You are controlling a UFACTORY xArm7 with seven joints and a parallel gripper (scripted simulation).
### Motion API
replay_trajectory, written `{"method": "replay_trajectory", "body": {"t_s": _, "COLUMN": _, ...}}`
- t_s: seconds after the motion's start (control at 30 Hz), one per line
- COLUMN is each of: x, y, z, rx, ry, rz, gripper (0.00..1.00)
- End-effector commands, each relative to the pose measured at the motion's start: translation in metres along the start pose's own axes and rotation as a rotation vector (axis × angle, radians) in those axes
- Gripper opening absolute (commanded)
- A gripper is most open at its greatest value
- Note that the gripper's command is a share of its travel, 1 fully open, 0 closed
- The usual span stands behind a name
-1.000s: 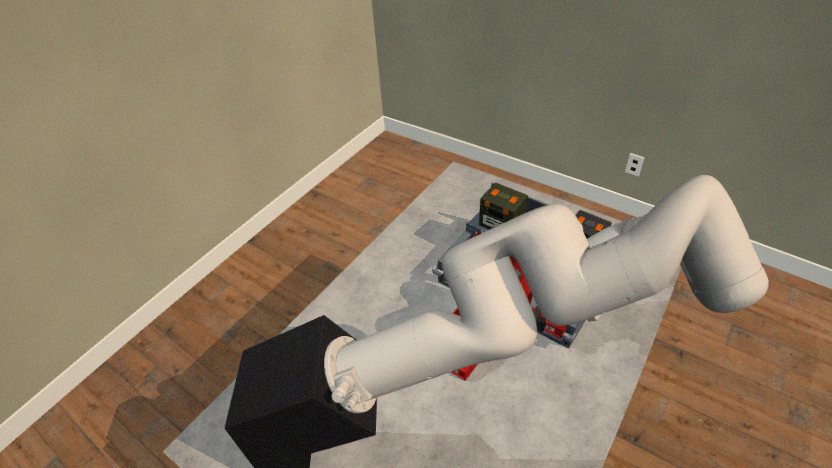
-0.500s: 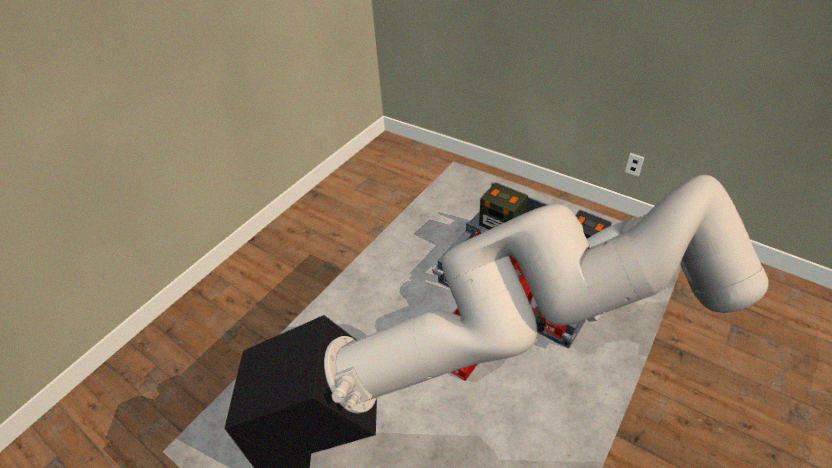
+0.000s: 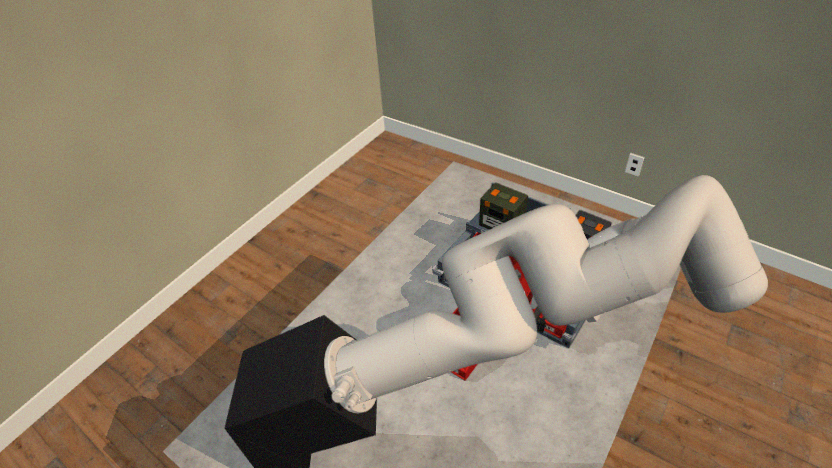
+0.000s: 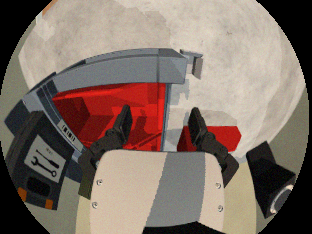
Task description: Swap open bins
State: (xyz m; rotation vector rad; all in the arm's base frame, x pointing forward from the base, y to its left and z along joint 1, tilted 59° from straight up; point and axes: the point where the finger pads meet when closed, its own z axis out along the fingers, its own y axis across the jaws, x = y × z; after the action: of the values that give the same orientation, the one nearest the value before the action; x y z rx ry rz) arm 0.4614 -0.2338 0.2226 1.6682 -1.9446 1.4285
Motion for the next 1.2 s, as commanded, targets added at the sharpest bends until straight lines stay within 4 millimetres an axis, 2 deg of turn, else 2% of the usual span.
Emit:
{"method": "replay_trajectory", "body": {"t_s": 0.0, "x": 0.000, "y": -0.001, "z": 0.001, "rx": 0.003, "ry": -0.001, "rz": 0.000, "gripper": 0.95}}
{"method": "replay_trajectory", "body": {"t_s": 1.17, "x": -0.001, "y": -0.001, "z": 0.016, "rx": 0.003, "ry": -0.001, "rz": 0.000, "gripper": 0.95}}
